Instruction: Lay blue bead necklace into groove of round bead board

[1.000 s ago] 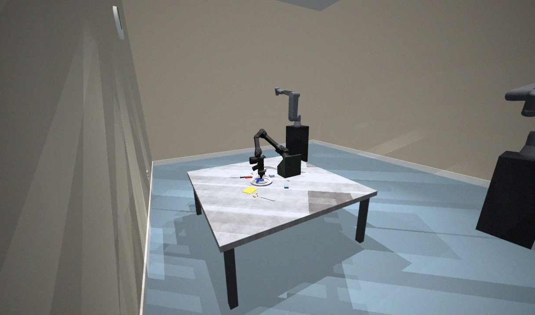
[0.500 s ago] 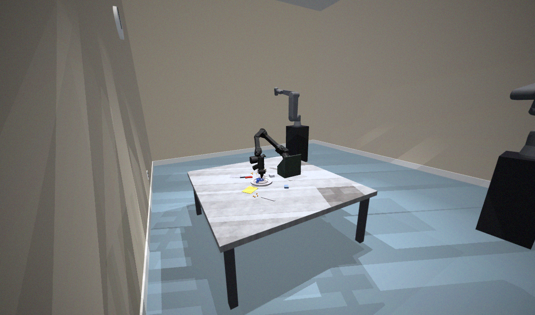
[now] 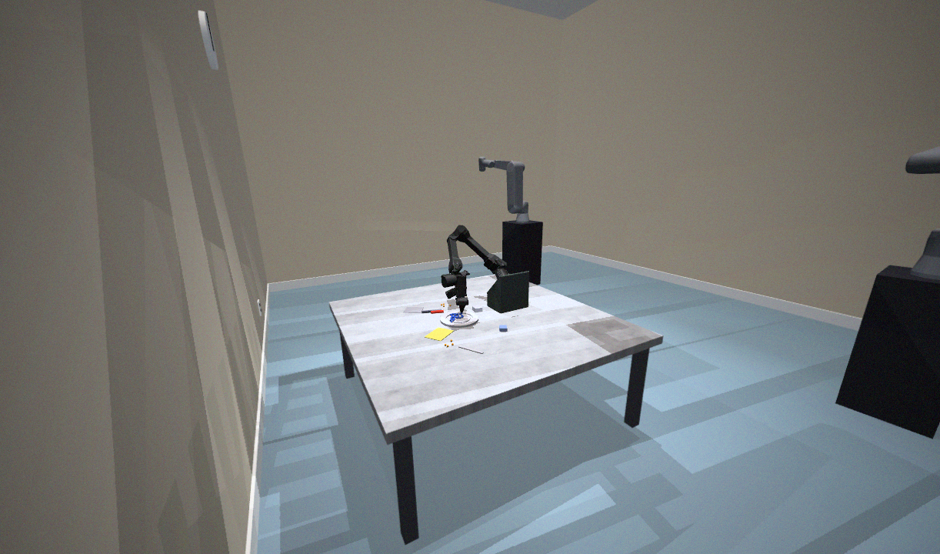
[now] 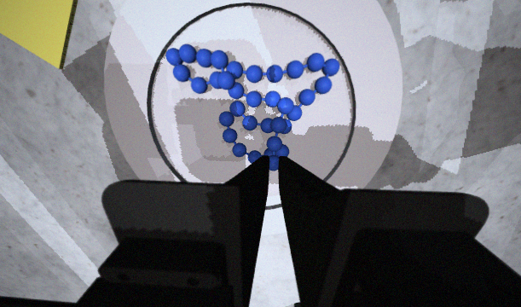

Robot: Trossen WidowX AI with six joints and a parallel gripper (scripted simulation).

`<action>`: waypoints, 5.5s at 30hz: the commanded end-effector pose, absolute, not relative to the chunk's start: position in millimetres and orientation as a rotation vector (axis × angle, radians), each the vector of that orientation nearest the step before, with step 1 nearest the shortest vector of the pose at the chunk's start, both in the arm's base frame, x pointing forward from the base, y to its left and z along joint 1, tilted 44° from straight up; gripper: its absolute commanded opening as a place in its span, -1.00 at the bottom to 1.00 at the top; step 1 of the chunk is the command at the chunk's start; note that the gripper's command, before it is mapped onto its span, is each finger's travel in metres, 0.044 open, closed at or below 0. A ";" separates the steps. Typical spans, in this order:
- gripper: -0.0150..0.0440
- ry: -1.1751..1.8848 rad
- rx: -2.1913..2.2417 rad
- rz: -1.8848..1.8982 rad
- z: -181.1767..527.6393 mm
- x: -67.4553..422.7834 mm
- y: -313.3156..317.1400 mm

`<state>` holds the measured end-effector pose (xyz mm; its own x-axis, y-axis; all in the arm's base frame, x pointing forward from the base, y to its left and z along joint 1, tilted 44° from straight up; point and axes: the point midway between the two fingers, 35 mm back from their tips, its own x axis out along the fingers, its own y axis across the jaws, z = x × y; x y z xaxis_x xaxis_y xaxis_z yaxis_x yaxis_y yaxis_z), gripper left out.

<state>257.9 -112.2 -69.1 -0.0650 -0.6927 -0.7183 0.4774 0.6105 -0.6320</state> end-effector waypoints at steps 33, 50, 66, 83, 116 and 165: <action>-0.49 1.332 -0.207 -0.968 -117.4 231.6 -81.0; 0.40 1.328 -0.197 -0.967 -120.1 232.4 -83.9; 1.00 1.332 -0.207 -0.968 -107.8 230.0 -71.4; 1.00 1.332 -0.207 -0.968 -107.8 230.0 -71.4; -0.08 0.679 0.595 -1.520 -56.6 311.0 -117.1; -0.49 0.680 0.594 -1.526 -76.8 307.4 -137.4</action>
<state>307.3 -137.4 -77.1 -0.0662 -0.6889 -0.7218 0.9973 -0.0239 -0.0688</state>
